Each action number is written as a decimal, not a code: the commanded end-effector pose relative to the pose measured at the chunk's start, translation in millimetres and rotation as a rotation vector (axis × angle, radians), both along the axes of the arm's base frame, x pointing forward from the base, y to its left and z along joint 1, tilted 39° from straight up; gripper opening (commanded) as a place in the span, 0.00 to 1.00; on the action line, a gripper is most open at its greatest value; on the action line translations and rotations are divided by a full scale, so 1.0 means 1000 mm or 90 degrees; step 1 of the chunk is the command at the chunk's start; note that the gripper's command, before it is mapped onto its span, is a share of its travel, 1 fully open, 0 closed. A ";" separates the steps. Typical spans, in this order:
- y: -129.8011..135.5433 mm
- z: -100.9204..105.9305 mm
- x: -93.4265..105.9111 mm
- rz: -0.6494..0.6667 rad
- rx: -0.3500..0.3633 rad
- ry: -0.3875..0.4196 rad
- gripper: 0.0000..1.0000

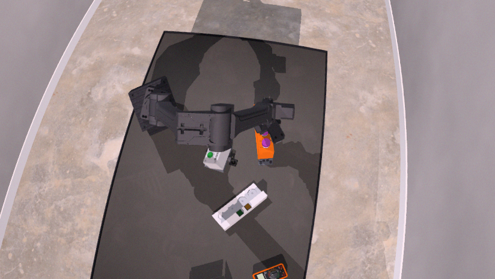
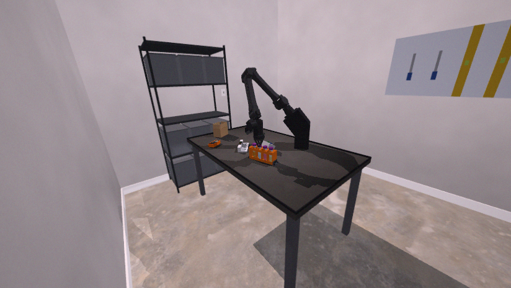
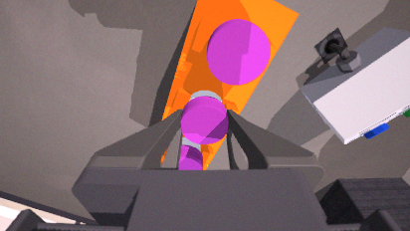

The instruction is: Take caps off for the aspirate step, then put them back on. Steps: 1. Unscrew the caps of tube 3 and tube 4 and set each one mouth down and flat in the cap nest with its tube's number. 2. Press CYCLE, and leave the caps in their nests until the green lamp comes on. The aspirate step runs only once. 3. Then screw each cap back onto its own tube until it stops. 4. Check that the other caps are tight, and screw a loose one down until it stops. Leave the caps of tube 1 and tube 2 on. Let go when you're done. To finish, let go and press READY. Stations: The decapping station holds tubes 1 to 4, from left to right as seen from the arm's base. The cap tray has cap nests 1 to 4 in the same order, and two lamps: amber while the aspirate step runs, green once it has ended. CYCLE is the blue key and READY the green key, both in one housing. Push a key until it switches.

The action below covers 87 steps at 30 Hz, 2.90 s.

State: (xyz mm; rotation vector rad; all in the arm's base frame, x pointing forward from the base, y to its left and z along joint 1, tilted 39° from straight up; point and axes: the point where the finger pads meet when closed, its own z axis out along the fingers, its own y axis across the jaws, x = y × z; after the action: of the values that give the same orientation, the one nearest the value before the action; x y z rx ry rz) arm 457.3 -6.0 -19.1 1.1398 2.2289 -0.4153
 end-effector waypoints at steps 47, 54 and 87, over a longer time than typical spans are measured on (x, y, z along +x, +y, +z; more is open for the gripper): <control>-0.005 -0.009 -0.004 1.064 -0.491 0.717 0.00; -0.005 -0.009 -0.004 1.191 -0.549 0.800 0.00; -0.004 -0.009 -0.004 1.292 -0.595 0.867 0.49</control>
State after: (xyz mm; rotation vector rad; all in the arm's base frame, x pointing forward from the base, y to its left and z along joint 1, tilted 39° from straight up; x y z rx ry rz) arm 456.2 -5.8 -19.2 -2.4774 1.9563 -1.0769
